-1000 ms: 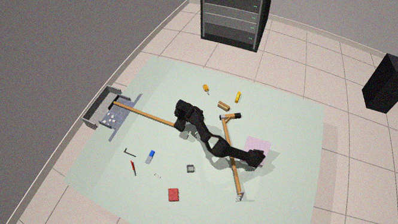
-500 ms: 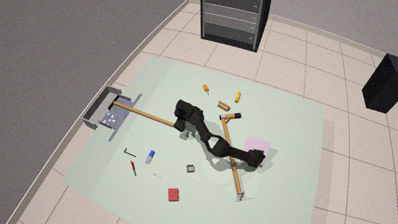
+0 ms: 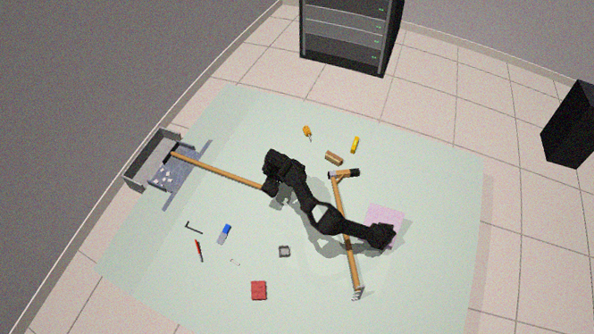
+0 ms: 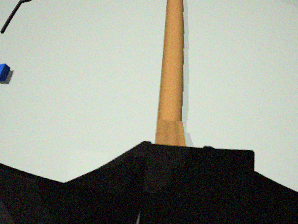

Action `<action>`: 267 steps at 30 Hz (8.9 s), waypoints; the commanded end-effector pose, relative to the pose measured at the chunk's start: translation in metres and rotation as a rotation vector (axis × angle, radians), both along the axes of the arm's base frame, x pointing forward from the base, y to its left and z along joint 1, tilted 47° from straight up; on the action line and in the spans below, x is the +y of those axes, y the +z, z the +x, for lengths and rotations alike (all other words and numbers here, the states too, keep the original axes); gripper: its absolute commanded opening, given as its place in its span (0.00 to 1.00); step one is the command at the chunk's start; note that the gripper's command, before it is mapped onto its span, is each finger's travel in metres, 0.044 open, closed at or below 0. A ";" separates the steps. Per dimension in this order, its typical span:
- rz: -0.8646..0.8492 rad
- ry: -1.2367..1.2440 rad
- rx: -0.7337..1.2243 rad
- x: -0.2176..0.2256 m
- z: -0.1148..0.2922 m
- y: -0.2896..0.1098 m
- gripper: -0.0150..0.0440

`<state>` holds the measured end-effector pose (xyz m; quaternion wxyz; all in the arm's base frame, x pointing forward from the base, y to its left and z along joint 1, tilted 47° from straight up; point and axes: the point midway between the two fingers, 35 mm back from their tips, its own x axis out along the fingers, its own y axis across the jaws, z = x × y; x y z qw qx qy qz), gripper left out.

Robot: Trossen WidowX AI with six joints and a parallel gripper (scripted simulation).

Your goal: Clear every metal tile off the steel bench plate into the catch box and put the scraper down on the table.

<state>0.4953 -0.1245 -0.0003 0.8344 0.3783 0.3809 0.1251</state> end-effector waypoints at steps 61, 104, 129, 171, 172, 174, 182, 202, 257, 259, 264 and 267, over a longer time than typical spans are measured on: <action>-0.010 -0.007 0.002 -0.006 -0.104 -0.002 0.25; -0.007 -0.013 -0.004 0.012 -0.172 -0.003 0.25; -0.002 -0.013 0.007 0.020 -0.185 -0.004 0.83; -0.006 -0.235 -0.147 -0.075 -0.228 0.073 1.00; -0.007 -0.251 -0.159 -0.080 -0.230 0.077 1.00; -0.008 -0.280 -0.184 -0.089 -0.232 0.084 1.00; -0.013 -0.368 -0.271 -0.119 -0.243 0.112 1.00; -0.045 -0.511 -0.520 -0.179 -0.300 0.199 1.00; -0.017 -0.406 -0.369 -0.139 -0.253 0.141 1.00; -0.014 -0.389 -0.346 -0.132 -0.248 0.133 1.00; -0.007 -0.342 -0.288 -0.114 -0.238 0.113 1.00; -0.004 -0.311 -0.251 -0.102 -0.233 0.101 1.00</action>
